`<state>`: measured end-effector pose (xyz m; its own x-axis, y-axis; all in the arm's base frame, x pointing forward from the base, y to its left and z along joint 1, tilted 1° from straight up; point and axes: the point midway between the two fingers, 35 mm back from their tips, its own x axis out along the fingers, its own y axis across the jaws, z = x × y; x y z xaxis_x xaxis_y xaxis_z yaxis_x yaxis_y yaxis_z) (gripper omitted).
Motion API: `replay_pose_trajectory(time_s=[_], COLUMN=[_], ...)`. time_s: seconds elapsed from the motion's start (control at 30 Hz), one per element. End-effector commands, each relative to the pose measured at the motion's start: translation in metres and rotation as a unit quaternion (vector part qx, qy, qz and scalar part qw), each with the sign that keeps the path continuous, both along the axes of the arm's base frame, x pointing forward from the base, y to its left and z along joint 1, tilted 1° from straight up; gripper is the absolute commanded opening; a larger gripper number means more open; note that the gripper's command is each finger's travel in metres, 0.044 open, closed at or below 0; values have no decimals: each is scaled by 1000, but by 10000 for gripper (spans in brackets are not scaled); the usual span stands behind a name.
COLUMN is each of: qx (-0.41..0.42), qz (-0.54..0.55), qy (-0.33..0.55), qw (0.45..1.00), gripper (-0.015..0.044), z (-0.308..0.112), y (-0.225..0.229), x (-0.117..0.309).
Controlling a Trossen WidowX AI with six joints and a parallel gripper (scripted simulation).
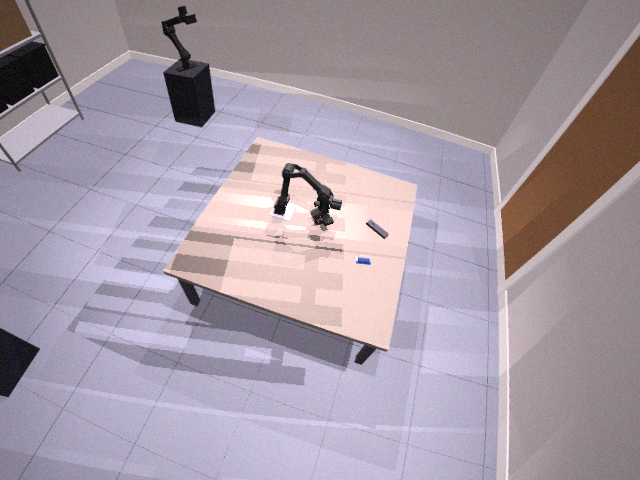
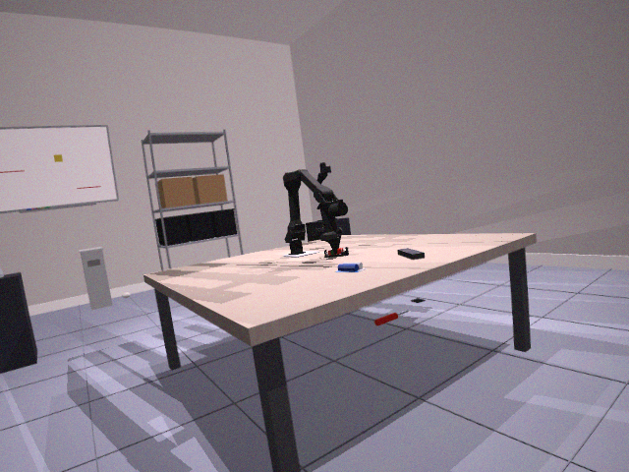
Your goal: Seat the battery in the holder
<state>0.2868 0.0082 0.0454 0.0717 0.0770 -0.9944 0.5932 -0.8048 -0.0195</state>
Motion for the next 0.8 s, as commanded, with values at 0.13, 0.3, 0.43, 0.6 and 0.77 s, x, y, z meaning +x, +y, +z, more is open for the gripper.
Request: replay_pose_trajectory(time_s=[0.13,0.3,0.43,0.6,0.77], qx=[-22,-30,-31,-31,-32], qz=[0,2,2,2,2], qy=[31,41,42,42,43], qw=[999,999,999,999,999], gripper=[76,76,76,76,76], z=[-3,-2,-2,-2,-2], y=[0,1,1,4,7], x=[-1,1,1,4,9])
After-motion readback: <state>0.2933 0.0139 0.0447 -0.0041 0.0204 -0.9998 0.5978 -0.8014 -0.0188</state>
